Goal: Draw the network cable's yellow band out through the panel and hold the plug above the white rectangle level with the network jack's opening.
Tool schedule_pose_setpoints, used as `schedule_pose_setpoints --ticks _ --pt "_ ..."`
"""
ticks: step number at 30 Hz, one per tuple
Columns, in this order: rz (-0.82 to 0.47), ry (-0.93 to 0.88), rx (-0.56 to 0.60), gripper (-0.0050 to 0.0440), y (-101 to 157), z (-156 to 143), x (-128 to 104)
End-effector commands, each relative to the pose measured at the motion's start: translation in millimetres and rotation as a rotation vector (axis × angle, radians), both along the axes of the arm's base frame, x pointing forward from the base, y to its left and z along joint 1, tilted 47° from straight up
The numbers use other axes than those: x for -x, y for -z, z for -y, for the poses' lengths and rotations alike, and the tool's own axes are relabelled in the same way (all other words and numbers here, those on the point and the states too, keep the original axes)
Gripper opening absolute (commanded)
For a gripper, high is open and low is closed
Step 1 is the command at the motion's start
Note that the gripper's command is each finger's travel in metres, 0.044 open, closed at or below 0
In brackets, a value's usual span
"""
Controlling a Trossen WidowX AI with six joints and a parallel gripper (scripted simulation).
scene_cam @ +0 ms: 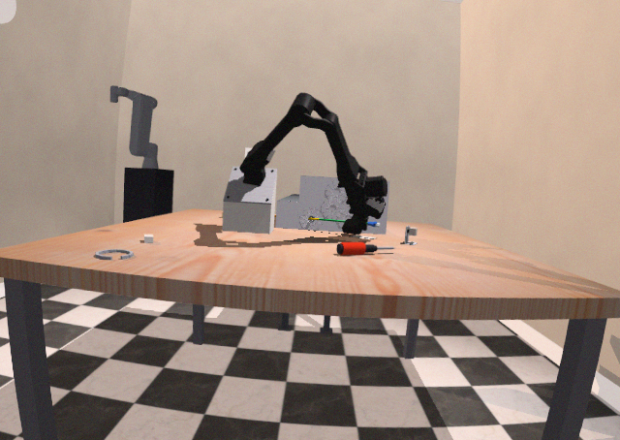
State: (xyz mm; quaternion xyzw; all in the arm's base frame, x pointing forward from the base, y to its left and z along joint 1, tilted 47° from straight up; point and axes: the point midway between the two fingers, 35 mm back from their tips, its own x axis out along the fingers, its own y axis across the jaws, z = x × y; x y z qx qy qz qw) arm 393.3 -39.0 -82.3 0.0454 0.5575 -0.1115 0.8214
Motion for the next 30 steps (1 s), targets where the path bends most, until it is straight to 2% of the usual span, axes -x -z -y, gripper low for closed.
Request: schedule_pose_setpoints --ticks 1,30 --pt "0.004 0.001 -0.004 -0.0050 -0.6 1.1 -0.8" --pt "0.008 0.000 -0.002 -0.0050 -1.0 3.7 -4.2"
